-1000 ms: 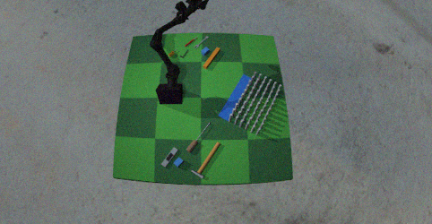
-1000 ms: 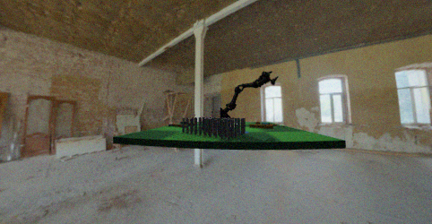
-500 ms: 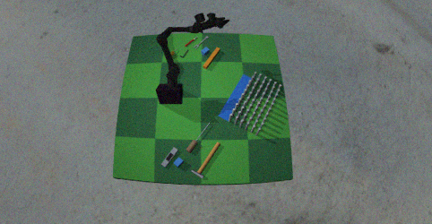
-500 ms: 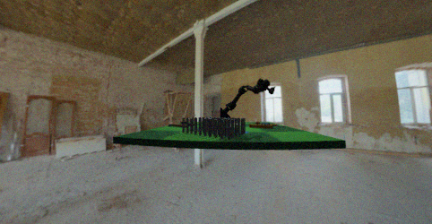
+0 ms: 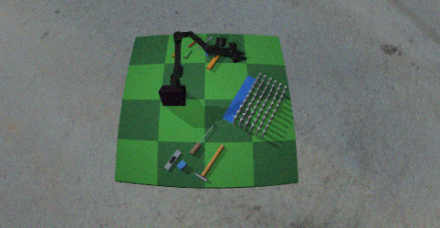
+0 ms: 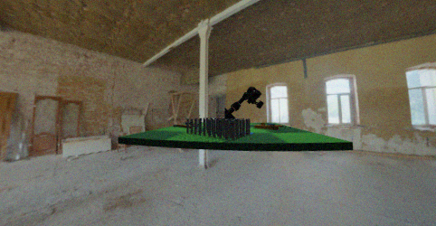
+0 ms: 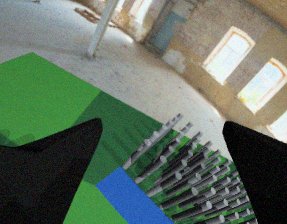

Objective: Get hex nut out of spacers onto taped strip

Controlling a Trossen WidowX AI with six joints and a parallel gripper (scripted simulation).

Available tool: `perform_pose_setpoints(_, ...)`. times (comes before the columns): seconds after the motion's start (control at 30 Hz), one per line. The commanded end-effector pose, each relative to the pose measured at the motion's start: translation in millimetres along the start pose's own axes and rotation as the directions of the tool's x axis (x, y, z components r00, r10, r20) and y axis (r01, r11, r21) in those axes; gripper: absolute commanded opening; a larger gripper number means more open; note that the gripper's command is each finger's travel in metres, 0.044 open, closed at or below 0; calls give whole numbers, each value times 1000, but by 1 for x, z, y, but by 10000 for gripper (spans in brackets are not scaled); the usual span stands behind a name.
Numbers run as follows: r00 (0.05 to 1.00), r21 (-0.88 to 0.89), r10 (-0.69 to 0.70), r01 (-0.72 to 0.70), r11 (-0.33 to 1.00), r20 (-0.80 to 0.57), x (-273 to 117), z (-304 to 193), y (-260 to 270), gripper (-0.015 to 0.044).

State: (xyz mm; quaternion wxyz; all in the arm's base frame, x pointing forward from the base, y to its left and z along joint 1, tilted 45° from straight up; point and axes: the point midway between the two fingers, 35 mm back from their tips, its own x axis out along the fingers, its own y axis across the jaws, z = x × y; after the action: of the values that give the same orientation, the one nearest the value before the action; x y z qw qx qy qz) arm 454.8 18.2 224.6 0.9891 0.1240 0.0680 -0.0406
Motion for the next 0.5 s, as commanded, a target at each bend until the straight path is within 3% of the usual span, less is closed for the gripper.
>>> perform_pose_setpoints(0.0, 992, 35, -56, 60, 998, -113, 7, -56, -33, 440)
perform_pose_setpoints(0.2, 948, 92, -148, 180, 979, -281, -1, -139, -88, 440)
perform_pose_setpoints(0.47, 941, 98, -157, 195, 976, -299, -3, -147, -94, 440)
